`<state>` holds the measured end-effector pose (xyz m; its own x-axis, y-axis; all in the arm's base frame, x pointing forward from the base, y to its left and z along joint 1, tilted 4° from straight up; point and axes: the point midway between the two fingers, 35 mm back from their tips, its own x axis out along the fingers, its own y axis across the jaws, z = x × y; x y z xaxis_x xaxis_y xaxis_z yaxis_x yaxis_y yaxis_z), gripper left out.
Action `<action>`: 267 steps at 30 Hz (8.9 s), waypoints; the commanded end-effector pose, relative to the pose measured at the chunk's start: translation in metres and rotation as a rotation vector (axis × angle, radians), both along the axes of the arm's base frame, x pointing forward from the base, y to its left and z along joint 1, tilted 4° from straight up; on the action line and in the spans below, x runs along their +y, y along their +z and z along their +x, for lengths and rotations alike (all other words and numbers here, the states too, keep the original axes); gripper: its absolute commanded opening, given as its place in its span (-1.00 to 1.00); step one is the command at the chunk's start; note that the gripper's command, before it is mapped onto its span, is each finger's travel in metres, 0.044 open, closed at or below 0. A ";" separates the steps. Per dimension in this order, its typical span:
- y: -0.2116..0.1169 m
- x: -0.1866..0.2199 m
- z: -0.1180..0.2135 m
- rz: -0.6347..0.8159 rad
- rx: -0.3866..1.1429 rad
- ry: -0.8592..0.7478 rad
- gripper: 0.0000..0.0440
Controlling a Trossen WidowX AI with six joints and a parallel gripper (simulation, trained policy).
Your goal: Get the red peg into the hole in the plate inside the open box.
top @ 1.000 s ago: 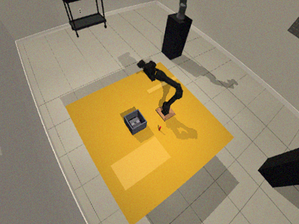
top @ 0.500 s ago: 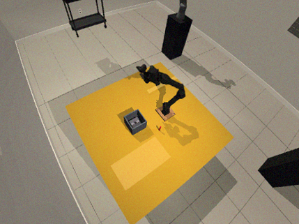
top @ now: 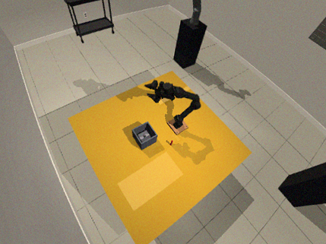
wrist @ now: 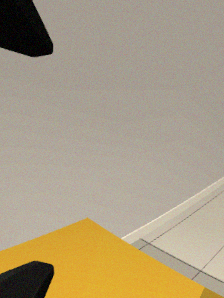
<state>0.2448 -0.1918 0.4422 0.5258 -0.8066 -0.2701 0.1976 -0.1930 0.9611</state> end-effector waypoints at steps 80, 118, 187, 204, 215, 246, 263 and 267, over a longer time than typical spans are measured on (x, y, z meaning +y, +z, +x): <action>-0.287 0.323 -0.060 0.736 1.118 1.031 1.00; -0.390 0.318 -0.081 0.704 1.305 1.054 0.44; -0.239 0.210 0.022 0.432 0.964 1.084 -1.00; -0.258 0.168 0.047 0.477 1.019 1.048 -1.00; -0.287 0.148 0.062 0.506 1.056 1.050 -1.00; -0.367 0.145 0.093 0.506 1.134 1.180 -0.85; -0.353 0.138 0.103 0.565 1.097 1.230 -0.41; -0.343 0.136 0.109 0.567 1.062 1.249 -0.41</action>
